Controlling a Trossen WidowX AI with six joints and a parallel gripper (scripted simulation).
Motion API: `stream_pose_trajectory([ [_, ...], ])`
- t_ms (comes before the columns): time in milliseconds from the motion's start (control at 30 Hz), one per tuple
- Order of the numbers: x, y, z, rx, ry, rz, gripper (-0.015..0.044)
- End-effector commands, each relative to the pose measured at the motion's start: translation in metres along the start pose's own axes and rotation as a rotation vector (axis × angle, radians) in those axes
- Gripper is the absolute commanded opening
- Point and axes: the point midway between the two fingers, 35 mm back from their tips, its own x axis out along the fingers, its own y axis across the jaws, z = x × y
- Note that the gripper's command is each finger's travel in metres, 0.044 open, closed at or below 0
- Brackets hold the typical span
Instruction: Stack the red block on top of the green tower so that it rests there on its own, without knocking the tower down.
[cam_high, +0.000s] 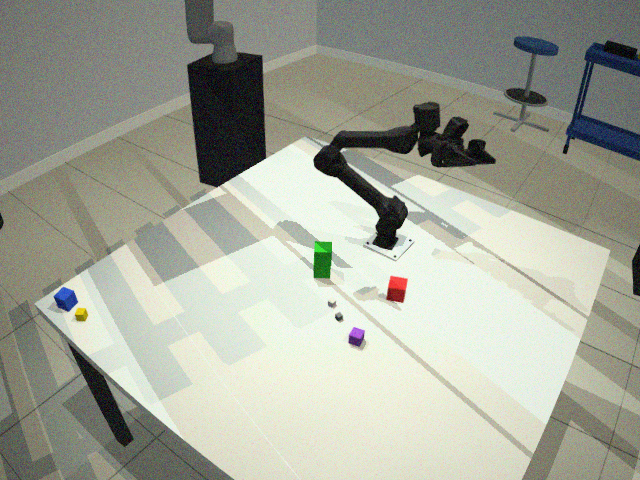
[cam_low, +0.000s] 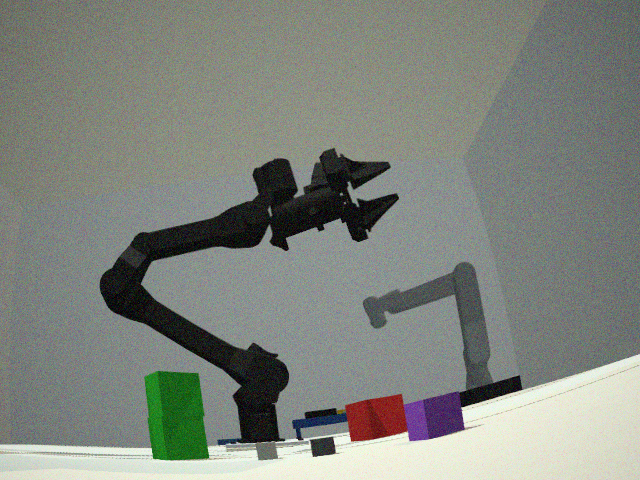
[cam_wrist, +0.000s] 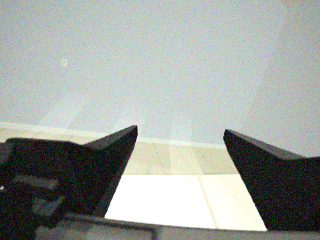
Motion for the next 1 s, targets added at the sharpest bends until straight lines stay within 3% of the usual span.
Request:
stream_pose_trajectory([
  [0, 0.001, 0.0, -0.001, -0.002, 0.005, -0.001, 0.0426],
  [500, 0.037, -0.027, -0.098, -0.072, 0.505, -0.085, 0.044],
  [967, 0.018, -0.079, -0.189, 0.122, 1.017, -0.24, 0.044],
])
